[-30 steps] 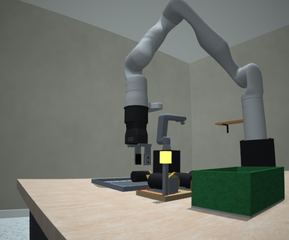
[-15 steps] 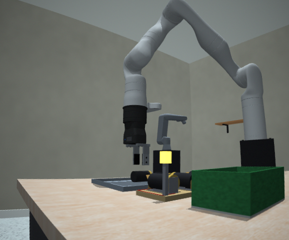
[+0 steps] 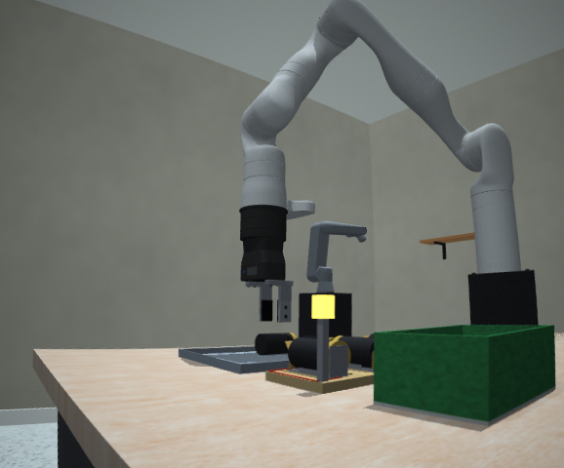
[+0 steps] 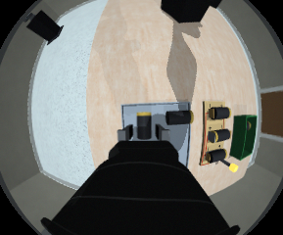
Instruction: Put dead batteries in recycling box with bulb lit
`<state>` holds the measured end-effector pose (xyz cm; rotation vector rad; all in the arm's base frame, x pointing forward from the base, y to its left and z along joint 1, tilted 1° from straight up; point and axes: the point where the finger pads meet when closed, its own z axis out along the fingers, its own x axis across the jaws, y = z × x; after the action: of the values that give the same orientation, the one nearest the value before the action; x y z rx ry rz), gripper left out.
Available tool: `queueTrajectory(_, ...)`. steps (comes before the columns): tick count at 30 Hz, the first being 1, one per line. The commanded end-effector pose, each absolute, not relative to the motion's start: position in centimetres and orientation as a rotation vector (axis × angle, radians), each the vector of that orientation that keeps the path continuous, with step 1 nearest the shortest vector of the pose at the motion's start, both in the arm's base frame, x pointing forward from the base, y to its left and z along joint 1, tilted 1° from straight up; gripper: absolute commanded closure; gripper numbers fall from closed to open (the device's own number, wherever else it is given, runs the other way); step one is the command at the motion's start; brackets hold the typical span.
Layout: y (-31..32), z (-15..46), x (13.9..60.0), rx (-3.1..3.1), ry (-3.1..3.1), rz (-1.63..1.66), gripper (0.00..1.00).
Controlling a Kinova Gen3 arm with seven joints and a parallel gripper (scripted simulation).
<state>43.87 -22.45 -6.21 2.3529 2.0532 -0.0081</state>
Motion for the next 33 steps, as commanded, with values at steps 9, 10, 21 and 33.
queueTrajectory(9, -22.78, -6.20, 43.76, 2.346, 2.059, -0.018, 0.10)
queueTrajectory(10, -22.75, -6.21, 43.68, 2.347, 2.060, -0.018, 0.10)
queueTrajectory(21, -22.74, -6.15, 43.37, 2.346, 2.059, -0.018, 0.10)
queueTrajectory(33, -22.74, -6.15, 43.37, 2.346, 2.059, -0.018, 0.10)
